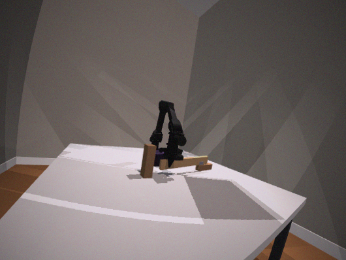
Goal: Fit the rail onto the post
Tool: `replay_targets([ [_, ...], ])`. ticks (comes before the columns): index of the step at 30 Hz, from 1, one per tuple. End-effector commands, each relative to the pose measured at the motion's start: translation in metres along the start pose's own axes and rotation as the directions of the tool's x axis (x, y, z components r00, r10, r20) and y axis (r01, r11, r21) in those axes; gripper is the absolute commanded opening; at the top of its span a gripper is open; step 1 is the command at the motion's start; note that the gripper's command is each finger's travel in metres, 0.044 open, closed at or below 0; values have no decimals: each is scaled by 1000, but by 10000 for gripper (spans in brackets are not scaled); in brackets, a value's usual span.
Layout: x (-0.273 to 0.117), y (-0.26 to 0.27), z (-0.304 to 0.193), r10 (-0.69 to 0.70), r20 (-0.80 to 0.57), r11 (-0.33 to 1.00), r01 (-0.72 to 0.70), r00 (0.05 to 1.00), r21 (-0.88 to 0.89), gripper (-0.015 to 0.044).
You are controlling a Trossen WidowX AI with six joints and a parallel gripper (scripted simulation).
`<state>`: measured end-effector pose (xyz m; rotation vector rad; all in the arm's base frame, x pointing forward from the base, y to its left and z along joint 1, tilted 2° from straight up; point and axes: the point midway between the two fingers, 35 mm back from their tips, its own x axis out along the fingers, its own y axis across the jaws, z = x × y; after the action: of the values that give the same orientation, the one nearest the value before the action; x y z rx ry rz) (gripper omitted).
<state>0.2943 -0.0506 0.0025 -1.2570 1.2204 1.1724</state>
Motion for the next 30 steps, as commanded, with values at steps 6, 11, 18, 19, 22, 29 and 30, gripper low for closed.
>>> replay_targets([
  [6, -11, -4, 0, -24, 6, 1000, 24, 1000, 2, 0],
  [11, -13, -4, 0, -24, 6, 1000, 24, 1000, 2, 0],
  [18, -17, -4, 0, -24, 6, 1000, 24, 1000, 2, 0],
  [19, -17, -4, 0, -24, 6, 1000, 24, 1000, 2, 0],
  [22, -19, -4, 0, -24, 6, 1000, 24, 1000, 2, 0],
  [29, -19, -4, 0, -24, 6, 1000, 24, 1000, 2, 0],
  [30, -19, -4, 0, -24, 6, 1000, 24, 1000, 2, 0],
])
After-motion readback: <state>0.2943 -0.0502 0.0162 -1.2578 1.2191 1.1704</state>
